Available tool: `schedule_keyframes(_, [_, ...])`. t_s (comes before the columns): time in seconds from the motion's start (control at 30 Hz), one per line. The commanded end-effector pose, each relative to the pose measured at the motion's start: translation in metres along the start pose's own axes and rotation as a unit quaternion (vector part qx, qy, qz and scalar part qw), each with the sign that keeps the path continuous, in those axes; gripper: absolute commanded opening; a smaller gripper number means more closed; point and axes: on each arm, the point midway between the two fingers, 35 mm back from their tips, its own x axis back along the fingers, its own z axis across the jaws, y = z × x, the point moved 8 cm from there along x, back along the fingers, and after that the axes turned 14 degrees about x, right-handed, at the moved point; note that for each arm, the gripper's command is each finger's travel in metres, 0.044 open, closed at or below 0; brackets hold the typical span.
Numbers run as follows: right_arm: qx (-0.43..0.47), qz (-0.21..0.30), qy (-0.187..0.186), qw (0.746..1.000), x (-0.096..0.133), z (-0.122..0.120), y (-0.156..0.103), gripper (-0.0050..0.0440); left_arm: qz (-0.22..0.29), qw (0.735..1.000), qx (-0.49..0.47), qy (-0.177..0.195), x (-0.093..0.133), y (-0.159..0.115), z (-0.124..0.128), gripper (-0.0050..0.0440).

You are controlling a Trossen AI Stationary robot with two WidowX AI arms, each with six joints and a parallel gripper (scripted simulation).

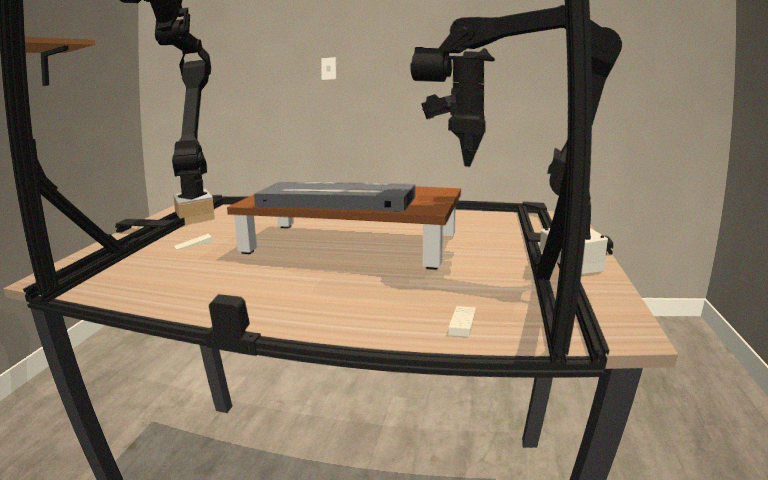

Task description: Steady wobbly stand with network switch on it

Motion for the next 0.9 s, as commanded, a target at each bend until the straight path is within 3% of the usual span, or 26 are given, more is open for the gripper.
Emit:
schedule_keyframes(0.0, [0.0, 0.0, 0.0, 1.0, 0.0, 0.0, 0.0, 0.0, -0.045, 0.993, 0.092, 0.062, -0.024, 0.029, 0.041, 0.0])
schedule_keyframes(0.2, [0.0, 0.0, 0.0, 1.0, 0.0, 0.0, 0.0, 0.0, -0.045, 0.993, 0.092, 0.062, -0.024, 0.029, 0.041, 0.0])
schedule_keyframes(0.23, [0.0, 0.0, 0.0, 1.0, 0.0, 0.0, 0.0, 0.0, -0.055, 0.992, 0.091, 0.07, -0.015, 0.034, 0.048, 0.0])
schedule_keyframes(0.37, [0.0, 0.0, 0.0, 1.0, 0.0, 0.0, 0.0, 0.0, -0.107, 0.971, 0.181, 0.113, -0.025, 0.059, 0.083, 0.0])
schedule_keyframes(0.57, [0.0, 0.0, 0.0, 1.0, 0.0, 0.0, 0.0, 0.0, -0.199, 0.917, 0.308, 0.157, -0.028, 0.097, 0.135, 0.0])
schedule_keyframes(0.77, [0.0, 0.0, 0.0, 1.0, 0.0, 0.0, 0.0, 0.0, -0.199, 0.917, 0.308, 0.157, -0.028, 0.097, 0.135, 0.0])
schedule_keyframes(0.8, [0.0, 0.0, 0.0, 1.0, 0.0, 0.0, 0.0, 0.0, -0.211, 0.914, 0.306, 0.164, -0.017, 0.102, 0.141, 0.0])
schedule_keyframes(0.87, [0.0, 0.0, 0.0, 1.0, 0.0, 0.0, 0.0, 0.0, -0.243, 0.889, 0.348, 0.171, -0.017, 0.114, 0.157, 0.0])
